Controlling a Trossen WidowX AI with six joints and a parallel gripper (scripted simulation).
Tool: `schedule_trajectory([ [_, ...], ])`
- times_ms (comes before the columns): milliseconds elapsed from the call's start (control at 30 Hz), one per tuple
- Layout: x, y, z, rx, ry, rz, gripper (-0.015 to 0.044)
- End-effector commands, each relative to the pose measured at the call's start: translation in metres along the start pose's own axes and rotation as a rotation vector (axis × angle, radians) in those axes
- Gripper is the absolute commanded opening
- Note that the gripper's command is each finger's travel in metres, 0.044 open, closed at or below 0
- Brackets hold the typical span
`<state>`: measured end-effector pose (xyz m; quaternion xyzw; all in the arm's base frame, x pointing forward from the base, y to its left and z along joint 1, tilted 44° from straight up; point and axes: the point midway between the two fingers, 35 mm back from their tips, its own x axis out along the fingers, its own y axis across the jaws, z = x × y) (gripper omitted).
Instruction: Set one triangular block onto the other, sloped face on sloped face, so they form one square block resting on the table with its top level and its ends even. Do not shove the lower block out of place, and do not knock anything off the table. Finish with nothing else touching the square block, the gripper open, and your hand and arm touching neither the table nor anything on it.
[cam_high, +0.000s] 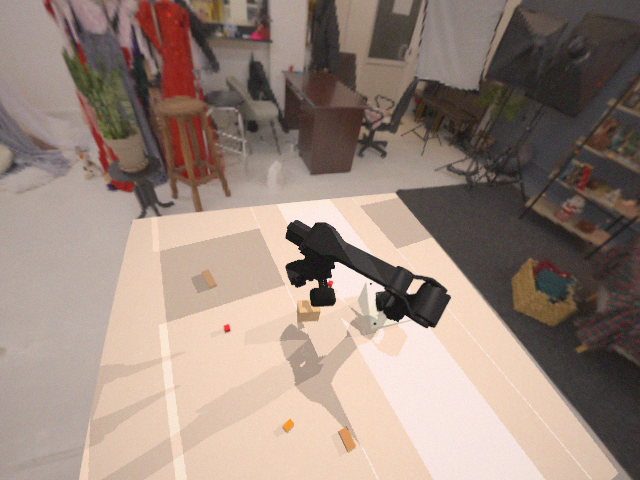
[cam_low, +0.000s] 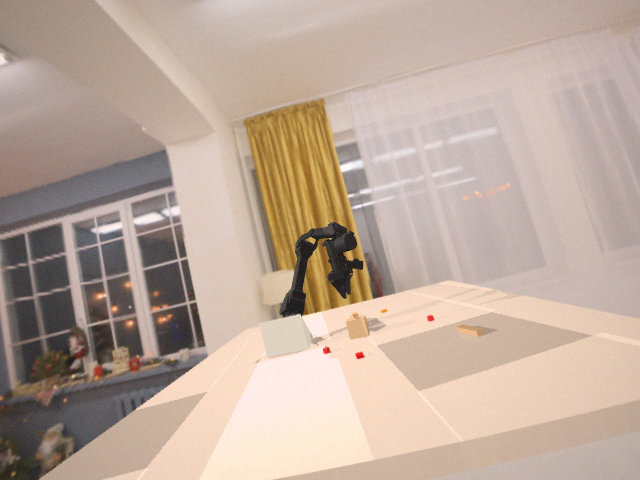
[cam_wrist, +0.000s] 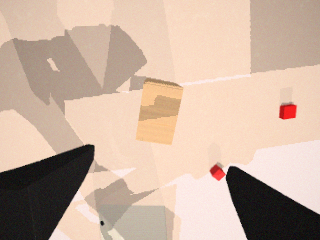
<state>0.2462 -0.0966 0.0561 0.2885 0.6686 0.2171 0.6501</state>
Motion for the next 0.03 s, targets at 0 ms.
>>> schedule_trajectory([
  [0, 0.0001, -0.0001, 0.0004, 0.004, -0.002, 0.000, 0.0440],
])
